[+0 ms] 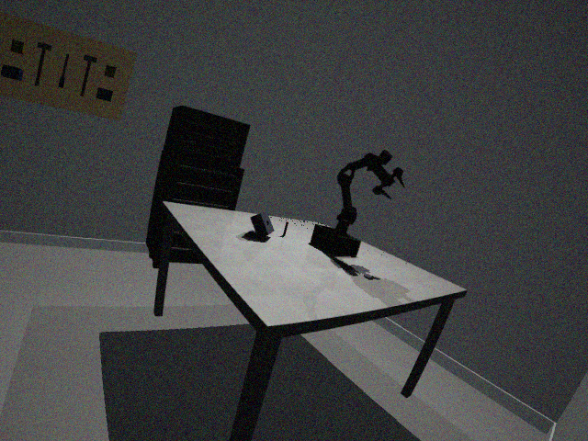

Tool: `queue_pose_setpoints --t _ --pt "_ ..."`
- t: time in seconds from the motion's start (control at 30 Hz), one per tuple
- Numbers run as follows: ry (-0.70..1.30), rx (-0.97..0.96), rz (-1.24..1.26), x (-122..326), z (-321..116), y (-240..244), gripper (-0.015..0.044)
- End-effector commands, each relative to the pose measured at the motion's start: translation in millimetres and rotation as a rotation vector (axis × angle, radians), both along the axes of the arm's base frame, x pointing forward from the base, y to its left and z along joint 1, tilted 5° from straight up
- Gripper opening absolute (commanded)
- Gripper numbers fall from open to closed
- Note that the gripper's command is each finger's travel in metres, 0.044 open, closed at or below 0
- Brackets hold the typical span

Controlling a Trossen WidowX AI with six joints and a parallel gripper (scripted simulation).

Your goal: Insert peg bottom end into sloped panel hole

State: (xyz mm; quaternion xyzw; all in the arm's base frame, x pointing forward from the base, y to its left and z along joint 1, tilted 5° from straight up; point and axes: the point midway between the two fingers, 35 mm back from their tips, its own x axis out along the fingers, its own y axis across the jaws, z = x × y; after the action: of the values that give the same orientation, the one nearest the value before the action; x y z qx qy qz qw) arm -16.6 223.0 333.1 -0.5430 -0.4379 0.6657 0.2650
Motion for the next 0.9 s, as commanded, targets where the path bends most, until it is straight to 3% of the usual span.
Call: queue_pose_setpoints --t 0.0,0.87 --pt "0.035 -0.035 -0.079 13.8 -5.5 7.4 0.0440" --pt "0.339 -0.242 -0.655 119.4 -48.8 23.7 0.0440"
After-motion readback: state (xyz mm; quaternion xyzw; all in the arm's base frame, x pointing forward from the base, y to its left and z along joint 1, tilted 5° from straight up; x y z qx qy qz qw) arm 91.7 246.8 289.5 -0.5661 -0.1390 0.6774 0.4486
